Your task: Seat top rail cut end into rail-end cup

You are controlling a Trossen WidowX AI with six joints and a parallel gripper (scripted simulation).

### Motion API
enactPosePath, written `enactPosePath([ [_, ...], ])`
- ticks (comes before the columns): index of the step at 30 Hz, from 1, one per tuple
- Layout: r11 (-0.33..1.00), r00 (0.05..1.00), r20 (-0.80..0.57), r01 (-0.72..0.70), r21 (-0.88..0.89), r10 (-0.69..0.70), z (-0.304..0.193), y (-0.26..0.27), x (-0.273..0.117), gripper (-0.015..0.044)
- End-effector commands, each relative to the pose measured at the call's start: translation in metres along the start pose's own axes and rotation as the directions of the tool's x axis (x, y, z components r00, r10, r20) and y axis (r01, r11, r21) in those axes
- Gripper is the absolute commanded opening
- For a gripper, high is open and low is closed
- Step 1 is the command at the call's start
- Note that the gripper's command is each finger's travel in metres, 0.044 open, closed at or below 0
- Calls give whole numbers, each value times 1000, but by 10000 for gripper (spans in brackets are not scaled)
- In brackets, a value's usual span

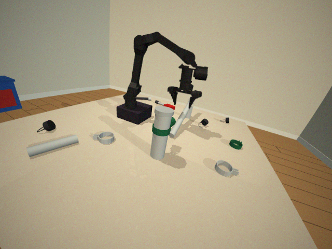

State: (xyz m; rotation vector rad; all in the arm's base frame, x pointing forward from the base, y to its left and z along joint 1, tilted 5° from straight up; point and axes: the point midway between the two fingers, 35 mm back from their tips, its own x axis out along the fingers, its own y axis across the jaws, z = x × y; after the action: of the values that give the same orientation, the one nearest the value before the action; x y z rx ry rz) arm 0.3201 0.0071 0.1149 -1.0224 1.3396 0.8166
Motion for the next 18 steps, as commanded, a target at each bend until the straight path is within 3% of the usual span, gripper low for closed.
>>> enactPosePath([
  [1, 980, 998, -17, -64, -188, 62, 6, 2, 10, 440],
  [9, 980, 998, -17, -64, -188, 62, 6, 2, 10, 440],
  [18, 980, 998, -17, -64, -188, 62, 5, 4, 45, 440],
])
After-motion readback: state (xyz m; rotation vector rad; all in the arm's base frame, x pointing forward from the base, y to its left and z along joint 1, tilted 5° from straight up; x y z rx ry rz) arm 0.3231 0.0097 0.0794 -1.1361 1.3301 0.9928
